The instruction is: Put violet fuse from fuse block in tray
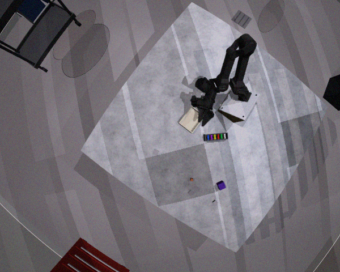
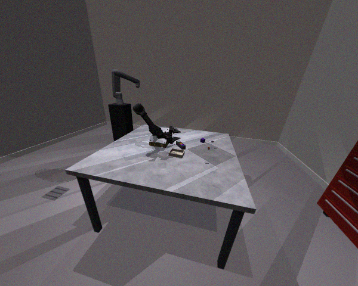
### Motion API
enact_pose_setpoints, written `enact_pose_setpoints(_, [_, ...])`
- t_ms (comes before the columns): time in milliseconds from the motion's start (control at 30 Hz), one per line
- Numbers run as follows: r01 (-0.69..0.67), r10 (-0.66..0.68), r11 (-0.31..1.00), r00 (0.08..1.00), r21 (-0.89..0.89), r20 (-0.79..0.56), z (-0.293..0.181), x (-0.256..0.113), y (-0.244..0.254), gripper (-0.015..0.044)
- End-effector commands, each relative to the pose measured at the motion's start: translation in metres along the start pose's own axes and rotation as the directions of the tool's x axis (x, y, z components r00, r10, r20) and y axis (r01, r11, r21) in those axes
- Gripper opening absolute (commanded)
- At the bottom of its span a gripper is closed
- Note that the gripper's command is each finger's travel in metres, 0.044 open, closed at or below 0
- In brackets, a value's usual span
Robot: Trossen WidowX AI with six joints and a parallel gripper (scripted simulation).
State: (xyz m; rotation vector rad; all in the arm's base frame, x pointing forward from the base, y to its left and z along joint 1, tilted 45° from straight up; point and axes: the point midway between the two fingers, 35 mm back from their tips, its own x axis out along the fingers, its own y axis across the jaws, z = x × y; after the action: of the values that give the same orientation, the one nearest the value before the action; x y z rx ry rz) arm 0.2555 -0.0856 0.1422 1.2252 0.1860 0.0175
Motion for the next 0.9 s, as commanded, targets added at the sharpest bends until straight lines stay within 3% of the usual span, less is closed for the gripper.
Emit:
enact_pose_setpoints(0, [0.009,-0.009,1.0,1.0,-0.003,0.0,0.001,0.002,-0.001,0.0374])
enact_pose_setpoints(67, [0.088,-0.089,0.996,0.996,-0.034,-0.004,0.004,0.016,-0.009,0.0321])
enact_pose_setpoints(200, [0.353,-0.369,0.914,0.928,-0.201,-0.049,-0.002,0.053,-0.042,0.0216])
enact_pose_setpoints(300, [0.514,-0.59,0.758,0.803,-0.401,-0.087,-0.016,0.069,-0.07,0.0138])
enact_pose_setpoints(400, [0.57,-0.788,0.516,0.609,-0.64,-0.093,-0.033,0.074,-0.097,0.0074])
enact_pose_setpoints(533, [0.381,-0.953,0.121,0.303,-0.917,0.001,-0.052,0.069,-0.119,0.0074])
enact_pose_setpoints(667, [-0.08,-0.973,-0.23,0.044,-0.97,0.227,-0.062,0.062,-0.121,0.0074])
enact_pose_setpoints(767, [-0.39,-0.918,-0.351,-0.038,-0.851,0.396,-0.067,0.064,-0.112,0.0074])
enact_pose_setpoints(867, [-0.412,-0.912,-0.356,-0.041,-0.839,0.408,-0.068,0.064,-0.111,0.0074])
